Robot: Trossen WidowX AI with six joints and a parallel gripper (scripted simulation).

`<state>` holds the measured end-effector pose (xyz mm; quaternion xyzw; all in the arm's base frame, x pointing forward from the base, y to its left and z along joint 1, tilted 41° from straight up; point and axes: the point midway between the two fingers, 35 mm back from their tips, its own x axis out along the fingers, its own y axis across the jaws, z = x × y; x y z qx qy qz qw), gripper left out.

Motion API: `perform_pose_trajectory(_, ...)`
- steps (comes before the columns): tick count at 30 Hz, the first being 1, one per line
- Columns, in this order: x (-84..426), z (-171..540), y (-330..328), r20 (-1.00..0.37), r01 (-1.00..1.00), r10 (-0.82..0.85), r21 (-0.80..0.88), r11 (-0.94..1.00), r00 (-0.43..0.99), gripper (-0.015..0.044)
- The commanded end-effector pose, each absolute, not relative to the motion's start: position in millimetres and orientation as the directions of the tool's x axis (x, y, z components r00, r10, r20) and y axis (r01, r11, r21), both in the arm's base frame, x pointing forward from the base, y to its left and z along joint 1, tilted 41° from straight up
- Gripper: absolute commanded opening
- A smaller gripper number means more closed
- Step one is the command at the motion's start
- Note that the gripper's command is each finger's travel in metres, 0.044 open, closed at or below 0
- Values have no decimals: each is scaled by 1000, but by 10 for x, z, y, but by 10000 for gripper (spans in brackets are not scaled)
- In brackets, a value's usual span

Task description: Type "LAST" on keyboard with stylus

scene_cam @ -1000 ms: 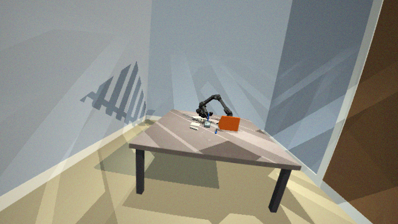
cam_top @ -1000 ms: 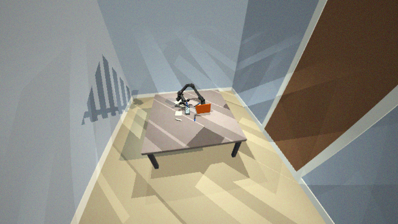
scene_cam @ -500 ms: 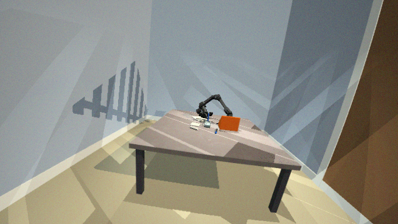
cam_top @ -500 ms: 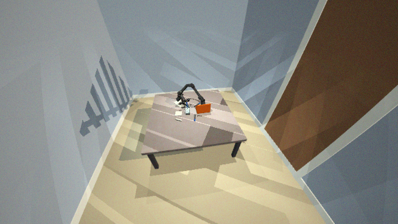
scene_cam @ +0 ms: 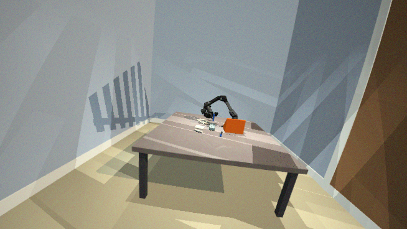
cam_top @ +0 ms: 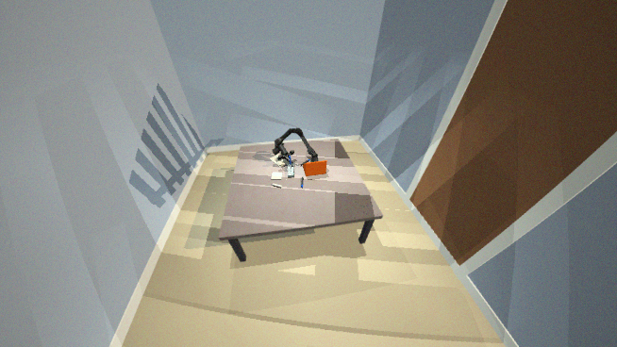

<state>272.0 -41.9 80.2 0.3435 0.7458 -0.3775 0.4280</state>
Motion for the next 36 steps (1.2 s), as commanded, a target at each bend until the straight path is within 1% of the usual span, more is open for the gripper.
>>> perform_pose_trajectory(1, 2729, 839, -399, -901, 841, 194, -261, 473, -388, 81)
perform_pose_trajectory(6, 2719, 813, -412, -898, 836, 189, -268, 479, -396, 85)
perform_pose_trajectory(9, 2719, 813, -412, -898, 836, 189, -268, 479, -396, 65)
perform_pose_trajectory(11, 2711, 805, -401, -899, 836, 189, -267, 479, -396, 12)
perform_pose_trajectory(12, 2703, 798, -390, -899, 836, 189, -267, 479, -395, 0)
perform_pose_trajectory(23, 2526, 655, -187, -900, 841, 197, -258, 475, -388, 0)
perform_pose_trajectory(36, 2547, 505, -318, -900, 841, 197, -259, 475, -388, 0)
